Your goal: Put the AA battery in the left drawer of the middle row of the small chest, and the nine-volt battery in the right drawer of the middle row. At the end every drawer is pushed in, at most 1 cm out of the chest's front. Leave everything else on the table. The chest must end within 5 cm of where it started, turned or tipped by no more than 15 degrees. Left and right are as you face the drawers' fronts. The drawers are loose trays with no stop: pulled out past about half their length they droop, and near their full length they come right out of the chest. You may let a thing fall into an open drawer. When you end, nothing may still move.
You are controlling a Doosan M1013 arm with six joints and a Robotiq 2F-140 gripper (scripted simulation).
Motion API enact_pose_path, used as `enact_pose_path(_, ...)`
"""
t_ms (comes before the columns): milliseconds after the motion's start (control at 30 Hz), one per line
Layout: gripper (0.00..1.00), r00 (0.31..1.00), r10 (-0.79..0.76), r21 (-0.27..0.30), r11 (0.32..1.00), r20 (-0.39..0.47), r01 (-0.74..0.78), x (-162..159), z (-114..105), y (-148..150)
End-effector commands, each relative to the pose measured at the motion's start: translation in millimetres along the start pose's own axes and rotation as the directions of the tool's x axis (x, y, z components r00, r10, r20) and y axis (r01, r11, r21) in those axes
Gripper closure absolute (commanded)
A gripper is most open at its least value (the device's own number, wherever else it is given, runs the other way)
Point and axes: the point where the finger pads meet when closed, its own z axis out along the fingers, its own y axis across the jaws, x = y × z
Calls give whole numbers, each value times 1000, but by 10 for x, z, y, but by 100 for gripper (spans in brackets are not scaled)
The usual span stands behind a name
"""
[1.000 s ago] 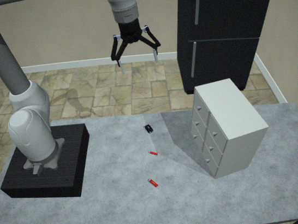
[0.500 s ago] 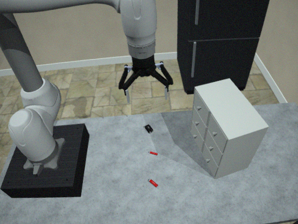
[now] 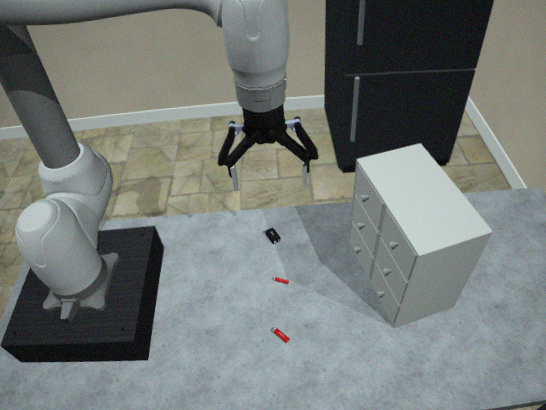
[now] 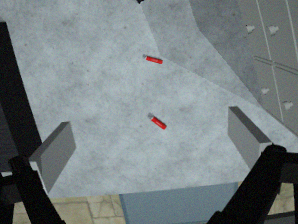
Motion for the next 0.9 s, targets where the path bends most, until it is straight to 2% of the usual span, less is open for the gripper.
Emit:
enact_pose_path(0, 0, 994, 112, 0, 994, 0, -112, 0, 100, 12)
enact_pose_path(133, 0, 919, 395, 0, 919, -1, -395, 2, 390, 38)
enact_pose_path(267, 0, 810, 587, 5, 810, -6, -587, 4, 752, 48)
enact_pose_path(367, 0, 698, 716, 11, 698, -8, -716, 5, 978, 43)
enact_pose_path(433, 0, 698, 716, 11, 698, -8, -716, 5, 978, 43)
enact_pose_path(467, 0, 570, 822, 12, 570, -7, -822, 5, 1034, 40)
enact_pose_path(533, 0, 499, 867, 14, 499, -7, -866, 5, 1112, 34)
enact_pose_path(667, 0, 296, 955, 4, 296, -2, -955, 6, 1152, 31)
enact_pose_path(700, 0, 265, 964, 0, 265, 0, -964, 6, 1152, 31)
enact_pose_path(867, 0, 265, 964, 0, 265, -4, -964, 7, 1156, 34)
